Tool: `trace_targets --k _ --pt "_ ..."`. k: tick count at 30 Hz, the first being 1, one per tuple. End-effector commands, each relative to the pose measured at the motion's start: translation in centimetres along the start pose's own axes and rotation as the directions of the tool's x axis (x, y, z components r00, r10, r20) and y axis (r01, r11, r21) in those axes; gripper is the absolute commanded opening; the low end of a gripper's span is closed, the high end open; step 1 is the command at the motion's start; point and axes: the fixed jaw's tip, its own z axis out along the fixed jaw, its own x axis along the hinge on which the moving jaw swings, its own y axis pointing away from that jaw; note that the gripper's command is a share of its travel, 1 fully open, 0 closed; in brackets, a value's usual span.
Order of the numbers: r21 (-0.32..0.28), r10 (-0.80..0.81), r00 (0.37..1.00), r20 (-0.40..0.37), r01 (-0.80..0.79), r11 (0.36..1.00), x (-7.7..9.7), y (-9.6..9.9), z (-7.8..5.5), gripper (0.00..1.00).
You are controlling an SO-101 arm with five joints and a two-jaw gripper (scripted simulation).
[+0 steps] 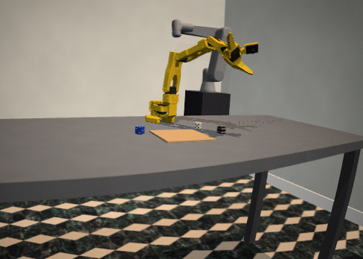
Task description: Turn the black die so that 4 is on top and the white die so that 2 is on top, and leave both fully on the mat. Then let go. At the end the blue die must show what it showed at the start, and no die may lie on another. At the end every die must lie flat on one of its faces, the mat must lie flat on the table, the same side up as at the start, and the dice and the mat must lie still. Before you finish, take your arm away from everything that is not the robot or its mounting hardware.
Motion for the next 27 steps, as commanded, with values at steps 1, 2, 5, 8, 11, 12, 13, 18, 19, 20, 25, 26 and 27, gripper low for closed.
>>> trace_targets --k 1,2,5,8,11,12,13,18,19,20,25,26,27 --pt "0.003 0.001 1.0 0.004 -0.001 1.0 -0.1 -0.1 -0.1 1.0" --pt "0.003 0.001 1.0 0.004 -0.001 1.0 -0.1 -0.1 -0.1 1.0" --pt "0.003 0.001 1.0 0.004 -0.001 1.0 -0.1 -0.1 -0.1 1.0" --pt "0.003 0.001 1.0 0.004 -0.001 1.0 -0.1 -0.1 -0.1 1.0" --pt "0.003 0.001 1.0 0.004 -0.001 1.0 -0.1 -0.1 -0.1 1.0" --pt "0.003 0.001 1.0 0.004 -0.001 1.0 -0.1 -0.1 -0.1 1.0" --pt "0.003 0.001 1.0 0.004 -0.001 1.0 -0.1 -0.1 -0.1 1.0" --pt "-0.007 0.001 1.0 -0.009 -0.001 1.0 0.2 0.1 0.2 1.0" --pt "-0.007 0.001 1.0 -0.009 -0.001 1.0 0.2 0.2 0.2 1.0" --pt "-0.007 0.001 1.0 -0.009 -0.001 1.0 0.2 0.2 0.2 1.0" --pt "-0.017 0.026 0.999 -0.022 -0.027 0.999 0.6 0.5 0.3 0.97" --pt "-0.021 0.035 0.999 -0.027 -0.036 0.999 0.8 0.7 0.3 0.96" --pt "-0.025 0.046 0.998 -0.033 -0.047 0.999 1.0 0.8 0.4 0.95"
